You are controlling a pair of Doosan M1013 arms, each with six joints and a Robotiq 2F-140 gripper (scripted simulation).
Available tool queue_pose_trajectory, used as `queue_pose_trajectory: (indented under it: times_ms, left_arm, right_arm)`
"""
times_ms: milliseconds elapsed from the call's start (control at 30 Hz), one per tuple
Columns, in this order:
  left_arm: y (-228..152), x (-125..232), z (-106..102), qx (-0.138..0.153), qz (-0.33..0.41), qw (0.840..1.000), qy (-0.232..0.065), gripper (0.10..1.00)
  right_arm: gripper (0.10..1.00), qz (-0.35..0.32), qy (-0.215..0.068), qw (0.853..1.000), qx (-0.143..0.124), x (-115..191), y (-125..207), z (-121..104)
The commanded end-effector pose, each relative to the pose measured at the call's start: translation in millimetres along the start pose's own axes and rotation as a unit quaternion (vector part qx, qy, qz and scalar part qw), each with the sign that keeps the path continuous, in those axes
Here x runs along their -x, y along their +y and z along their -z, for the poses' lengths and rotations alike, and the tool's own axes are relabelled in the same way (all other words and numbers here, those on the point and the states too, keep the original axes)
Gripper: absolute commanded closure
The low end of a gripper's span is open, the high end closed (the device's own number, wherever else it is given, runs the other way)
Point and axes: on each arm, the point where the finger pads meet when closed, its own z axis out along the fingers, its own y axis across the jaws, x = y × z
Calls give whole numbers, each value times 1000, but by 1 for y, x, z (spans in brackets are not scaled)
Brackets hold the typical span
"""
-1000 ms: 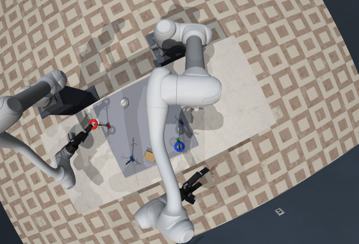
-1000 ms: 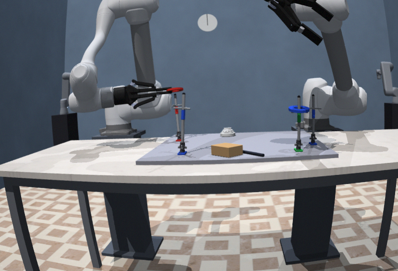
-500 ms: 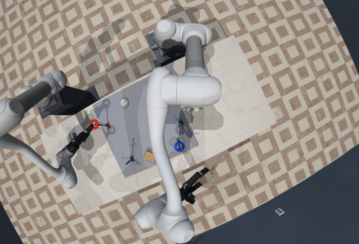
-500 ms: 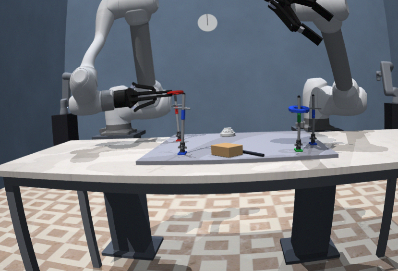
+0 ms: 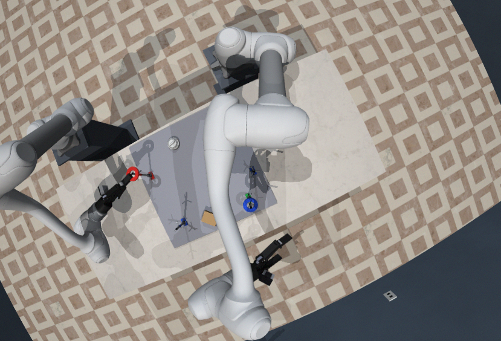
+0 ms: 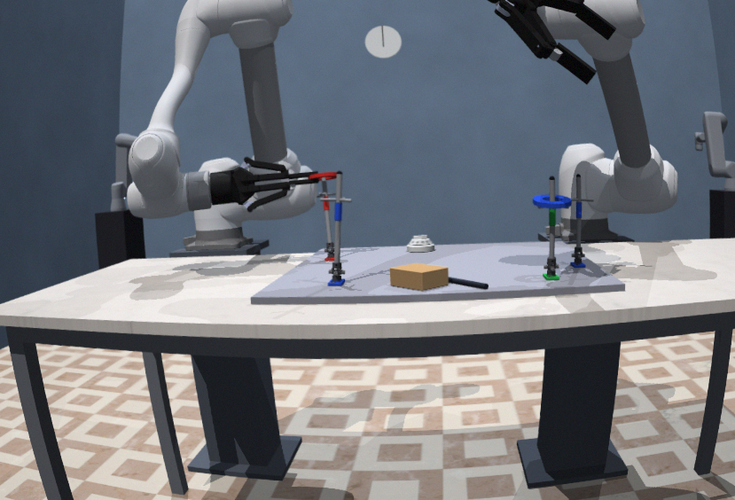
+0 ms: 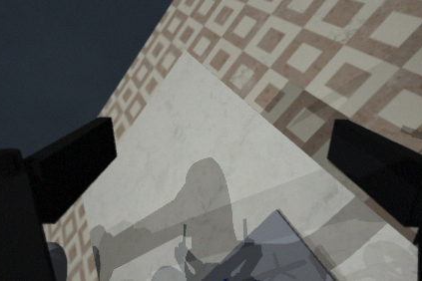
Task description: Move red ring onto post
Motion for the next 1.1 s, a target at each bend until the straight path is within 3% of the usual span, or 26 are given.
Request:
queue_pose_trajectory:
  times_ms: [0,1067]
  left_arm:
    - [-1,-1,1,1,1,1000,0,98]
    - [-1,-1,1,1,1,1000,0,98]
  right_arm:
    - [999,4,5,1000,-3,1,-5,-1]
    - [999,5,6,1000,-2,1,-32,0]
